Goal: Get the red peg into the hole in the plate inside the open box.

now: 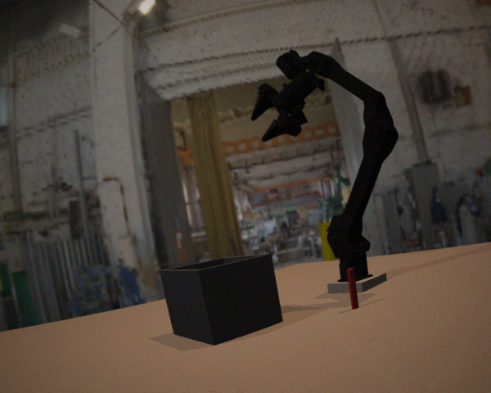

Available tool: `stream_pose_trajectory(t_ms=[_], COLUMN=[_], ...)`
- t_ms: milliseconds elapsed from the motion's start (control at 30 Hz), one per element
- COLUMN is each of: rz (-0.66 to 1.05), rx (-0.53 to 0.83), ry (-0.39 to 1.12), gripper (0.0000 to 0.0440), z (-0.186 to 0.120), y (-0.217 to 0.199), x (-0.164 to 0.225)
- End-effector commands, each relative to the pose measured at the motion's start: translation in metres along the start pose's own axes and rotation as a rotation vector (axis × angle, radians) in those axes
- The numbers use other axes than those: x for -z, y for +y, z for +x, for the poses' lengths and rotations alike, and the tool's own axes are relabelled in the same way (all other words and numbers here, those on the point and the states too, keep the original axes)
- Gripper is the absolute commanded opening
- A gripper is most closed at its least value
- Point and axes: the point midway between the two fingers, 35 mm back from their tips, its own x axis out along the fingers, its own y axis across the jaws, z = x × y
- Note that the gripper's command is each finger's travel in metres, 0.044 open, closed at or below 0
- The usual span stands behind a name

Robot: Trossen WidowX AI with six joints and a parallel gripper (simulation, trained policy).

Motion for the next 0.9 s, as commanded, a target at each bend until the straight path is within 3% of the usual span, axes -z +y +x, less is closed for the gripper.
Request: stream_pose_trajectory(t_ms=[0,867], rz=[-0.022,-0.209], rx=[0.038,0.359], ry=[0.058,0.472], gripper=[0.044,0.044], z=[0.009,0.03], y=[-0.005,-0.087], x=[0.013,0.118])
